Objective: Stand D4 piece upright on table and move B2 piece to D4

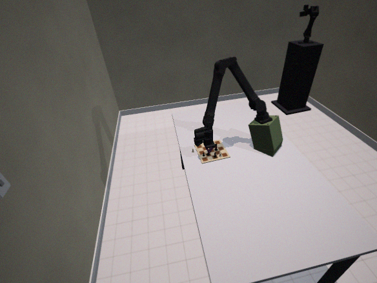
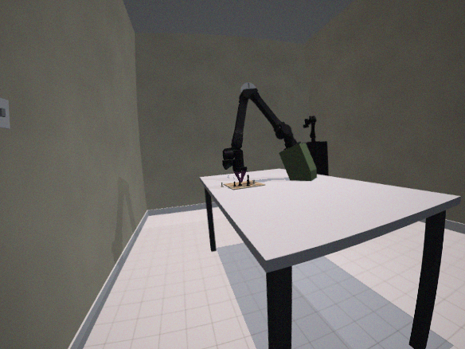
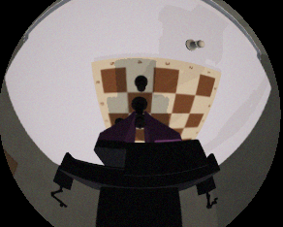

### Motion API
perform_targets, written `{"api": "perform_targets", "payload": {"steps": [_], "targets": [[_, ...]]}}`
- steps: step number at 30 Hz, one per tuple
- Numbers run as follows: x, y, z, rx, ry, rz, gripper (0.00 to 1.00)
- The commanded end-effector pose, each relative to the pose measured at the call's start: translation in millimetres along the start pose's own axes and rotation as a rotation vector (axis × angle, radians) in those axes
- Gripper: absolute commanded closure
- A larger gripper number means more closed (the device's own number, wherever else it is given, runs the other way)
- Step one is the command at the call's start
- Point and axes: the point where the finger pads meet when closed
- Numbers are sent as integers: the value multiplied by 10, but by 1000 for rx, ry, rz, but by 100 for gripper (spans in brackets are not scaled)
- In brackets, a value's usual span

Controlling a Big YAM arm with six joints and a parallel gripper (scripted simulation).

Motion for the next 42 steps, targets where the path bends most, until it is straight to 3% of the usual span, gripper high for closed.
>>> {"api": "perform_targets", "payload": {"steps": [1, 28, 29, 31, 32, 34, 35, 37, 38, 40, 41, 42], "targets": [[7, -34, -186, -7, -30, -2, 100], [7, -34, -186, -7, -30, -2, 100], [7, -34, -186, -7, -30, -2, 92], [7, -34, -186, -7, -30, -2, 92], [7, -34, -186, -7, -30, -2, 84], [7, -34, -186, -7, -30, -2, 84], [7, -34, -186, -7, -30, -2, 76], [7, -34, -186, -8, -30, -2, 76], [7, -34, -186, -8, -30, -2, 68], [7, -34, -186, -8, -30, -2, 68], [7, -34, -186, -8, -30, -2, 60], [7, -34, -186, -8, -30, -2, 60]]}}
Point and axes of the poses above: the point where the finger pads meet when closed, its own x axis back along the fingers, its own y axis across the jaws, z = x × y, and after that the axes turned 4 degrees about -x, right-handed
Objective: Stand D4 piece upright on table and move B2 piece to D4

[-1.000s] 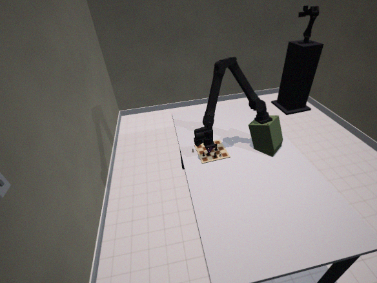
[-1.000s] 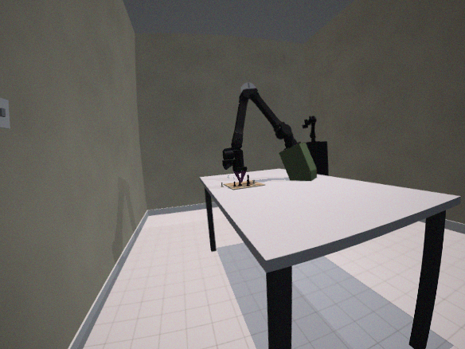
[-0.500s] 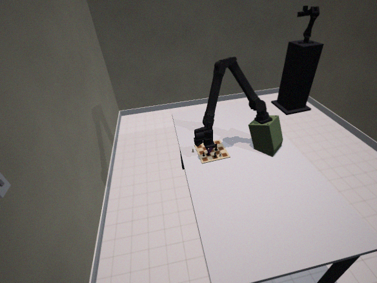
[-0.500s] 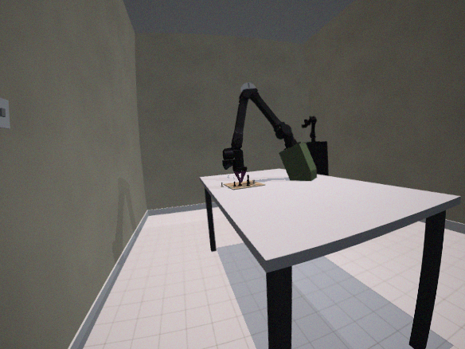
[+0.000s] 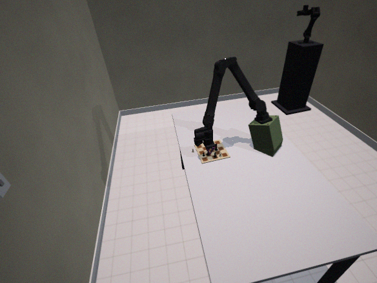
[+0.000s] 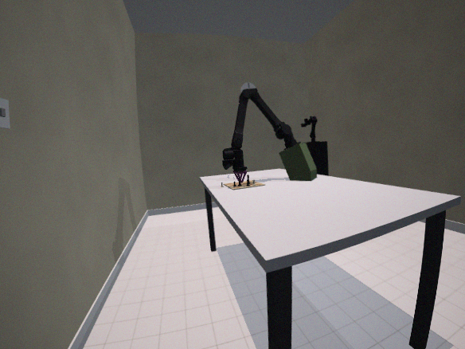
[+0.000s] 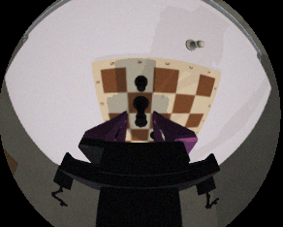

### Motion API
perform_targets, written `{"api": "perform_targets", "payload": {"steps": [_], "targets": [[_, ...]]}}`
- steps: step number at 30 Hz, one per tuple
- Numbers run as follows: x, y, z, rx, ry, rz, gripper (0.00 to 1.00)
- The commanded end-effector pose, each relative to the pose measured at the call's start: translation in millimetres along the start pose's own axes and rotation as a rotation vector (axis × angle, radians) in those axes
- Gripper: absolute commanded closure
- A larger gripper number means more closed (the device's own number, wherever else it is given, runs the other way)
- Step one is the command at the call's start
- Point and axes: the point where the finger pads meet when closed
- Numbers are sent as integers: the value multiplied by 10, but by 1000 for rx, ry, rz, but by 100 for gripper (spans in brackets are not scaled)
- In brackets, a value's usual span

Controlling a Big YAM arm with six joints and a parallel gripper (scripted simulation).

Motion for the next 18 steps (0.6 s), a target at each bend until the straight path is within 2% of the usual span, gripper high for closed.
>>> {"api": "perform_targets", "payload": {"steps": [1, 11, 14, 18], "targets": [[7, -34, -186, -8, -30, -2, 60], [25, -35, -193, -8, -31, -2, 60], [175, -24, -242, -11, -48, -5, 60], [274, 42, -120, -2, -32, -6, 60]]}}
Point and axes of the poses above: the point where the finger pads meet when closed, its own x axis back along the fingers, its own y axis across the jaws, z = x × y, and after that the axes turned 4 degrees about -x, right-handed
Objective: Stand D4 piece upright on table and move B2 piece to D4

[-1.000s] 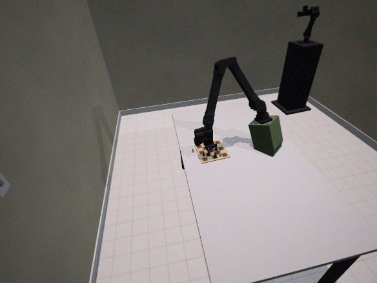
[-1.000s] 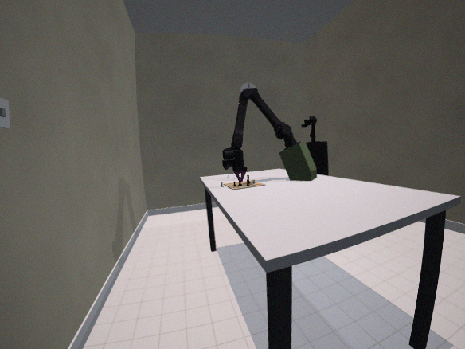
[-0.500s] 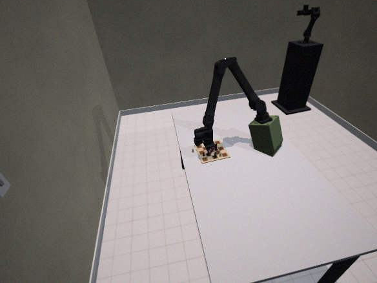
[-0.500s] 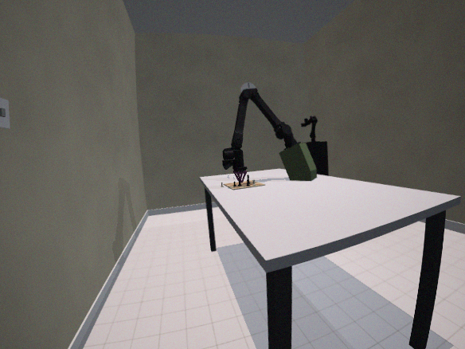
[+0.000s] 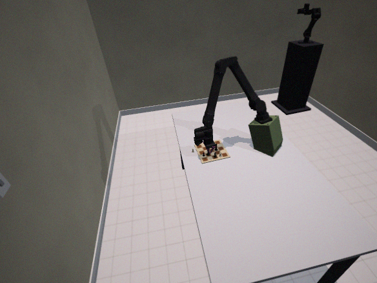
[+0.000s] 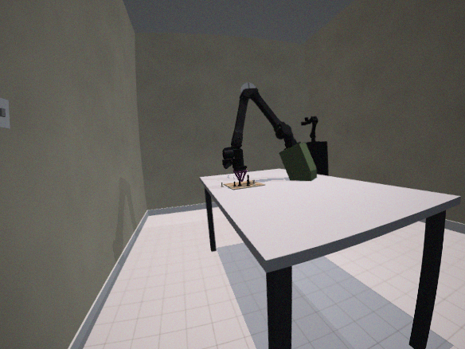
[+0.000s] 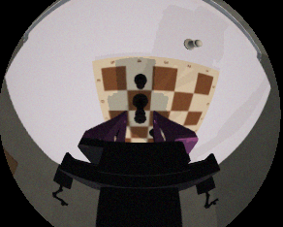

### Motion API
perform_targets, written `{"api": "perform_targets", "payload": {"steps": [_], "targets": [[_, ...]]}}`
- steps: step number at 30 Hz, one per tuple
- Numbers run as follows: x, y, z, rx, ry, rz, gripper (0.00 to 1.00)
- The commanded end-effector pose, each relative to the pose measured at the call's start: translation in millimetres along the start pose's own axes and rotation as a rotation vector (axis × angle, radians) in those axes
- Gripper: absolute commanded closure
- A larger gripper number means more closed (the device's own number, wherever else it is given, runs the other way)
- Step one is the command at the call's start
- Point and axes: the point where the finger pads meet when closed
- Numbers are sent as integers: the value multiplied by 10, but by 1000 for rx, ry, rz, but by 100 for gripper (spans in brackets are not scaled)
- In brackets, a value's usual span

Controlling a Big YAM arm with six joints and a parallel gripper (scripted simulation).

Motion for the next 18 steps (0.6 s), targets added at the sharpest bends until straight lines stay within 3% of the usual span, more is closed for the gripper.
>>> {"api": "perform_targets", "payload": {"steps": [1, 4, 14, 18], "targets": [[221, 52, -130, -5, -41, -6, 60], [296, 50, -88, -3, -34, -5, 60], [813, 47, -72, -3, -35, -6, 60], [913, 46, -69, -3, -35, -6, 60]]}}
Point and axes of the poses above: the point where the finger pads meet when closed, its own x axis back along the fingers, its own y axis across the jaws, z = x × y, and after that the axes turned 4 degrees about -x, right-handed
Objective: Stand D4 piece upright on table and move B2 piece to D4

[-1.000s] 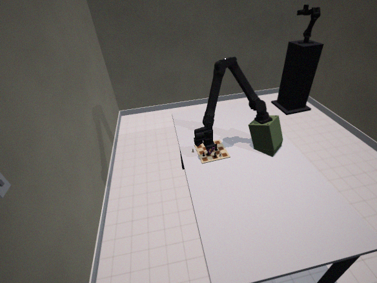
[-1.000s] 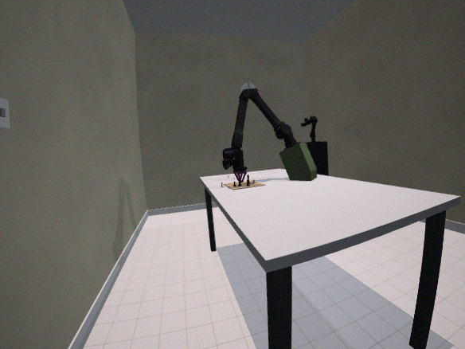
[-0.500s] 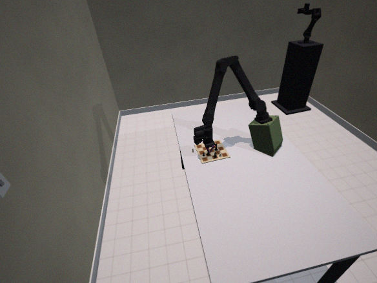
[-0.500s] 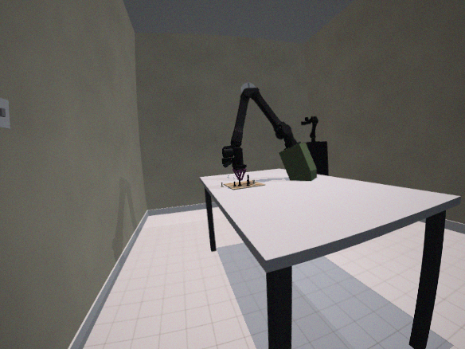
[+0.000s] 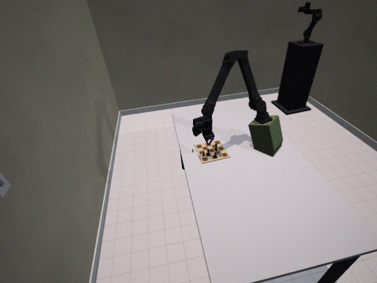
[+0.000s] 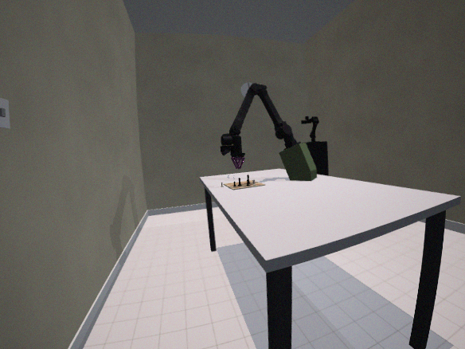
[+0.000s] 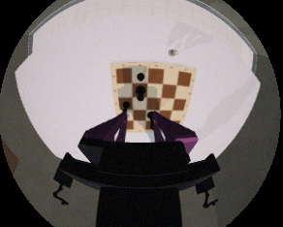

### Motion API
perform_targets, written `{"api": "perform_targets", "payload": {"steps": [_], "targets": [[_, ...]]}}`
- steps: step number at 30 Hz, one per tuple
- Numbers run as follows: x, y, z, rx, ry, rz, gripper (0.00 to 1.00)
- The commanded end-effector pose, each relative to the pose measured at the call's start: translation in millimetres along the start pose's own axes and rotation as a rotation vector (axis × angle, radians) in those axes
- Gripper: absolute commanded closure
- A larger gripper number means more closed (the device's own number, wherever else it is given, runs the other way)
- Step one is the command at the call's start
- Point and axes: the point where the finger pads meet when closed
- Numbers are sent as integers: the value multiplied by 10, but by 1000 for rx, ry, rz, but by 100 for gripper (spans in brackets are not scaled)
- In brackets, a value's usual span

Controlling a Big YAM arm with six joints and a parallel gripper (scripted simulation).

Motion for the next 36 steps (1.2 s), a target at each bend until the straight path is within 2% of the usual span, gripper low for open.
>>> {"api": "perform_targets", "payload": {"steps": [1, 2, 4, 7, 8, 28, 36], "targets": [[86, 39, 19, -7, -4, -1, 60], [-49, -23, 105, -17, 38, 8, 60], [-13, 11, 104, -9, 35, 6, 60], [90, 5, 9, -19, -4, 0, 60], [90, 6, 2, -20, -7, 0, 0], [91, 6, 2, -18, -7, 0, 0], [217, 40, -24, -9, -11, -2, 0]]}}
Point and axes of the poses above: the point where the finger pads meet when closed, its own x axis back along the fingers, its own y axis across the jaws, z = x × y, and after that the axes turned 4 degrees about -x, right-handed
